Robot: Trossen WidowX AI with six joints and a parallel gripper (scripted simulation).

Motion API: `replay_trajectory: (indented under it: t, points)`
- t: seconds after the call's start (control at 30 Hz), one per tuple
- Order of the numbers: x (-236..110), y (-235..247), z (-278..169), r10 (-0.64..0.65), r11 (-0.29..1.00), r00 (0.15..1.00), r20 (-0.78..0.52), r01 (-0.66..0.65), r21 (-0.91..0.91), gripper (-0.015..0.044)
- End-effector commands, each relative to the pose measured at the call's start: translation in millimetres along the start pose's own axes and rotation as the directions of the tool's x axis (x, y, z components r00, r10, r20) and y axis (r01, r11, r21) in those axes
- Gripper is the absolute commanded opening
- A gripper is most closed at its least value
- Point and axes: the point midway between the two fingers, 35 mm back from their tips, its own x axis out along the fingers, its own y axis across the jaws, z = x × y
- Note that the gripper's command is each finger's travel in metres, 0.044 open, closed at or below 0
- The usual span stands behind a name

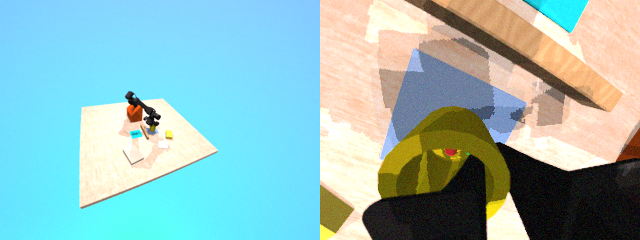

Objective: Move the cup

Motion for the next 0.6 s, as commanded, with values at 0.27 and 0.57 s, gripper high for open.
replay_trajectory:
  t: [0.27,0.57]
  points:
    - [-49.6,0.2,-1.3,0.008,1.000,1.000,-0.001,-0.008,0.003,0.0000]
    - [-51.6,-2.8,-2.2,0.004,1.000,1.000,0.004,-0.004,-0.007,0.0000]
